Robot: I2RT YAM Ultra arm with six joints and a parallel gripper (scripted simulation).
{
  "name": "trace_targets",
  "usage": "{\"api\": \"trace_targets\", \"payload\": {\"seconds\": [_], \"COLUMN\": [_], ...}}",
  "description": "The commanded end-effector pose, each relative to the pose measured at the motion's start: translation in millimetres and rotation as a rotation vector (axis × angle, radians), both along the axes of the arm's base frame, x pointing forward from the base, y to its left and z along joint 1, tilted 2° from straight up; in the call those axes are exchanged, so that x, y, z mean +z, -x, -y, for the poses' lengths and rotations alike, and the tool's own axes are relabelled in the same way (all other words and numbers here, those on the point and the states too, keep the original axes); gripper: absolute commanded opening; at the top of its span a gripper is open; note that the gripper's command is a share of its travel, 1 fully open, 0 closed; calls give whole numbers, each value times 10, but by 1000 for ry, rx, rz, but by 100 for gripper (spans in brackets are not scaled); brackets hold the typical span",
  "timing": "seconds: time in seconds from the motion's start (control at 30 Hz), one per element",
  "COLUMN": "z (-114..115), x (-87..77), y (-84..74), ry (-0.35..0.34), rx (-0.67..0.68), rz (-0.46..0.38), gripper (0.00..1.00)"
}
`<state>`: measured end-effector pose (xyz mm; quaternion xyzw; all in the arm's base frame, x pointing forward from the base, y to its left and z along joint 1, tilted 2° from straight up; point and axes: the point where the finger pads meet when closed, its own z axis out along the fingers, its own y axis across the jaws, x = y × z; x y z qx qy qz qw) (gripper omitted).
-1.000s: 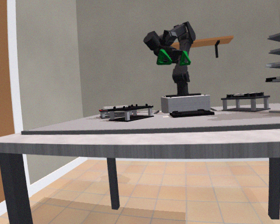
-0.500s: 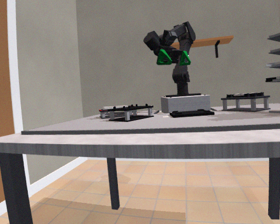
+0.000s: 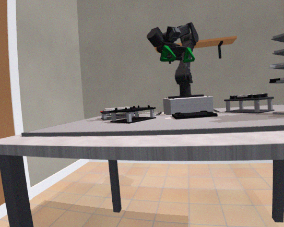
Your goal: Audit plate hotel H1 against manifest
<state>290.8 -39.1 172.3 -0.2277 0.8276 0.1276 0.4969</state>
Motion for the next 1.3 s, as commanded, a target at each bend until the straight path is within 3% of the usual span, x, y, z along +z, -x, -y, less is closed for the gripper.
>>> {"api": "trace_targets", "payload": {"seconds": [0.0,0.5,1.27], "z": [-72,-504,-1205], "x": [75,83,90], "y": [-13,-63,-6], "ry": [1,0,-4], "rx": [-2,-2,-2], "rz": [18,19,20], "gripper": [100,100,100]}}
